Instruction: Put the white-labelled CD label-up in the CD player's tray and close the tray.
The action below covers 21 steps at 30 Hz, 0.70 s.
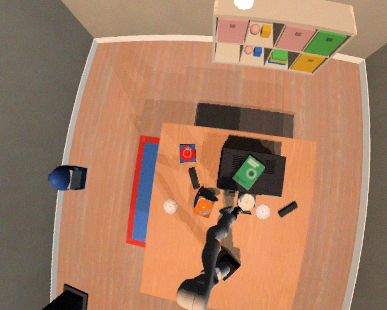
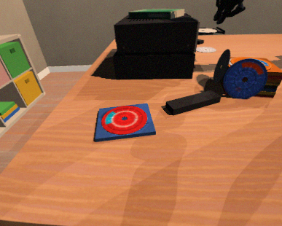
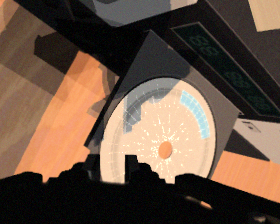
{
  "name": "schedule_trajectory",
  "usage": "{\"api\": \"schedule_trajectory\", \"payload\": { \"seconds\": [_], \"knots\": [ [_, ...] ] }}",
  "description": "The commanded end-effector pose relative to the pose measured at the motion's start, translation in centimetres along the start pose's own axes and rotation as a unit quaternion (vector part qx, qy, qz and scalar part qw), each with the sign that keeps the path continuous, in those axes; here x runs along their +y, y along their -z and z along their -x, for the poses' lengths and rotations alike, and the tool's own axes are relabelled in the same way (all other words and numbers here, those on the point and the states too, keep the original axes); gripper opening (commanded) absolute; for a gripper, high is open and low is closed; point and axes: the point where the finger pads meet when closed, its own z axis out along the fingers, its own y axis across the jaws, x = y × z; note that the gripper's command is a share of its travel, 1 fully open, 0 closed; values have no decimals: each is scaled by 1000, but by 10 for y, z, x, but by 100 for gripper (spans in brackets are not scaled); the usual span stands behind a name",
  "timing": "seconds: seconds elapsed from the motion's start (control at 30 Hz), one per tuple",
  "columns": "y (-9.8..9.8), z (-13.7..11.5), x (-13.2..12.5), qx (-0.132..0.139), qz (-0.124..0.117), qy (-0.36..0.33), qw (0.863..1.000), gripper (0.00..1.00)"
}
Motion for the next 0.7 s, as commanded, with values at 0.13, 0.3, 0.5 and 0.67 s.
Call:
{"api": "schedule_trajectory", "payload": {
  "seconds": [0.13, 0.3, 0.5, 0.67],
  "knots": [
    [2, 1, 5, 0, 3, -4, 1000, 24],
    [6, 1, 7, 0, 3, -4, 1000, 24],
    [11, 1, 10, 0, 3, -4, 1000, 24],
    [20, 1, 15, 0, 3, -4, 1000, 24]
  ]
}}
